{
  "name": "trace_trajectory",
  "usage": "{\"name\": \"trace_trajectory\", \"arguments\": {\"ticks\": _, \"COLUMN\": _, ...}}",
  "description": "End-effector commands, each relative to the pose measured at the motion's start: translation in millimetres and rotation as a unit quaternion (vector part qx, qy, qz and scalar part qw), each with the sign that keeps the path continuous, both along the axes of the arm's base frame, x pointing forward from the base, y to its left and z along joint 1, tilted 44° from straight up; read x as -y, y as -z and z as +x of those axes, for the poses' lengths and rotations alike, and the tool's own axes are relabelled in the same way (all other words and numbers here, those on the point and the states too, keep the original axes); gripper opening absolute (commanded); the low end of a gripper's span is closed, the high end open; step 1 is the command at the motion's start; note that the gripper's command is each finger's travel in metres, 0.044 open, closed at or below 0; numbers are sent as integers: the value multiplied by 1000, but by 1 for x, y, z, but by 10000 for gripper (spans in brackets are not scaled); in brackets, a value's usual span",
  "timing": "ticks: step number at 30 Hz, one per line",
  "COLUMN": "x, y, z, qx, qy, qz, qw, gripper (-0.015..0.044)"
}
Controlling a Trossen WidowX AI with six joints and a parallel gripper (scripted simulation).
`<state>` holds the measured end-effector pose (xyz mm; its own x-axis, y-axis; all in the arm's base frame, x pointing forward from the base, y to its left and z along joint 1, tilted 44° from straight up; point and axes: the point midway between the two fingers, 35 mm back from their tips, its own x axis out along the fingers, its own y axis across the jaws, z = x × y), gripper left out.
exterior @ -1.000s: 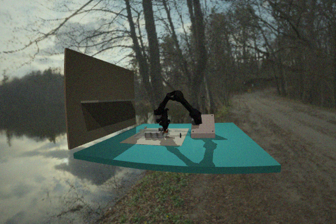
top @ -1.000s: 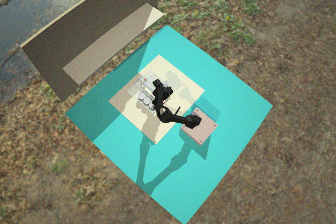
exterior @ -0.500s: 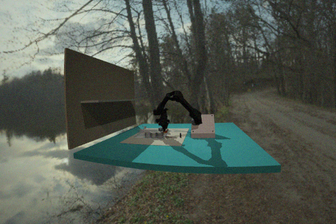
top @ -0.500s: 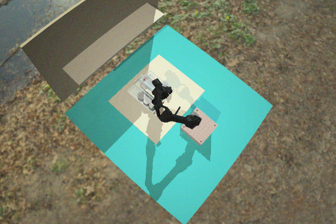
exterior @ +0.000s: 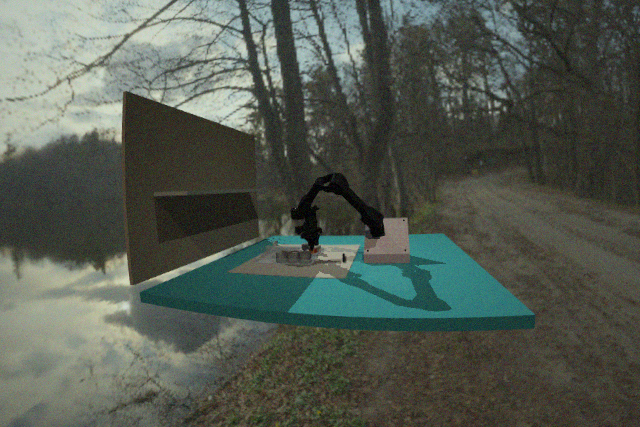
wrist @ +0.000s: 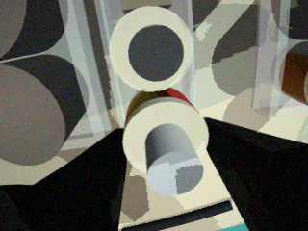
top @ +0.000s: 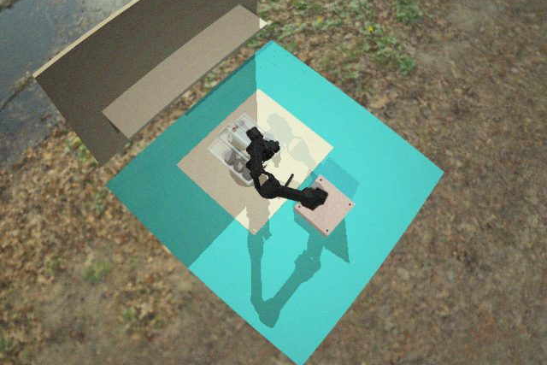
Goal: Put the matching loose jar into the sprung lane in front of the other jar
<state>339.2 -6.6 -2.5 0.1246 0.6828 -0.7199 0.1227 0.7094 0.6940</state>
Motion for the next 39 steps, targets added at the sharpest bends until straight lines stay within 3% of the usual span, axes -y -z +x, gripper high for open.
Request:
{"name": "trace_trajectory", "arguments": {"ticks": 1, "x": 4, "y": -6, "z": 12, "qx": 17, "qy": 3, "qz": -2, "qw": 1000, "gripper": 0}}
{"name": "trace_trajectory", "arguments": {"ticks": 39, "x": 4, "y": -4, "z": 14, "qx": 17, "qy": 3, "qz": -2, "qw": 1000, "gripper": 0}}
